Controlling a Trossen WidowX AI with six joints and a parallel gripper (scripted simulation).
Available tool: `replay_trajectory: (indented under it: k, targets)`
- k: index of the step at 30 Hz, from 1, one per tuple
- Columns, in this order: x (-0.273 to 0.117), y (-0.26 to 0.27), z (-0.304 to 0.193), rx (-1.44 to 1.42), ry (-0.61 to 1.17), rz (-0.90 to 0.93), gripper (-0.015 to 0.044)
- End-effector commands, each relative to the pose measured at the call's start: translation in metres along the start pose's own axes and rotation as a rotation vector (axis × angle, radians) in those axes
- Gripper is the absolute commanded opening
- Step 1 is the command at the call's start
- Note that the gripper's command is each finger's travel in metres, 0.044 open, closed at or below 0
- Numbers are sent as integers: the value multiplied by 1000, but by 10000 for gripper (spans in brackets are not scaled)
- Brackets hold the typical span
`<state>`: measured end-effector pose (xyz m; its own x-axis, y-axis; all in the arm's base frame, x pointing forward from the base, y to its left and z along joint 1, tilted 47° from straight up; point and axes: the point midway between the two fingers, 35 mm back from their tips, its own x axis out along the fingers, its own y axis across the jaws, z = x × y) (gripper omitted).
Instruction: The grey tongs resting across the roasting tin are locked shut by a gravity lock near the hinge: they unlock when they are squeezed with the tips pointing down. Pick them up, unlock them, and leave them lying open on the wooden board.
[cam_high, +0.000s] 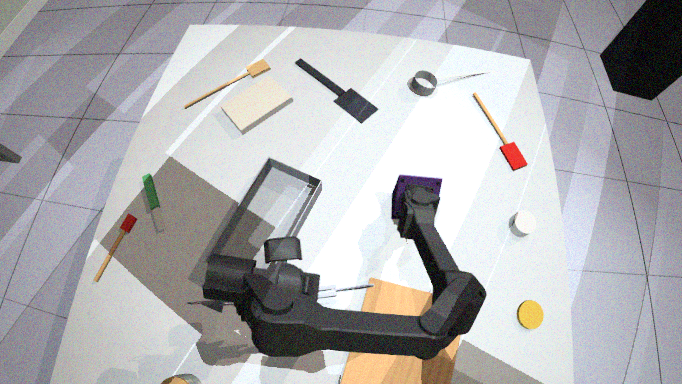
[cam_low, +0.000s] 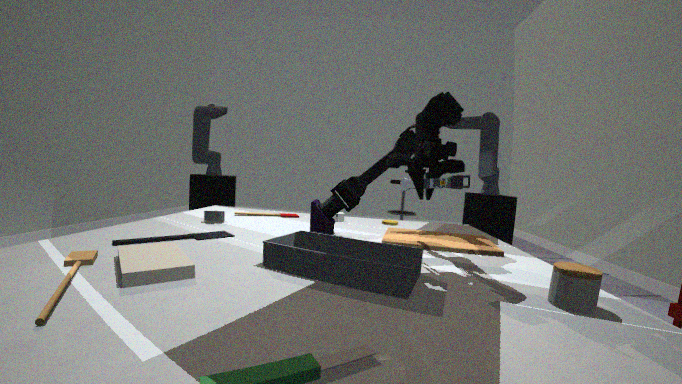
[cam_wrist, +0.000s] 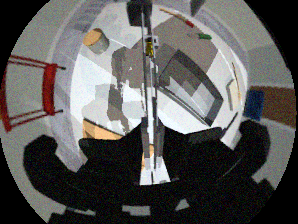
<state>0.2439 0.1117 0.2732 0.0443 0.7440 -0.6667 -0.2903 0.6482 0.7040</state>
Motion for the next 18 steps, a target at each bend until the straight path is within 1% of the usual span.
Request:
replay_trajectory:
  k: [1, 8, 18]
  targets:
    - [-3, 15, -10, -88, -15, 9, -150]
    - [-2, 22, -15, -130, -11, 8, -150]
    - [4, 61, -45, -366, 33, -7, -150]
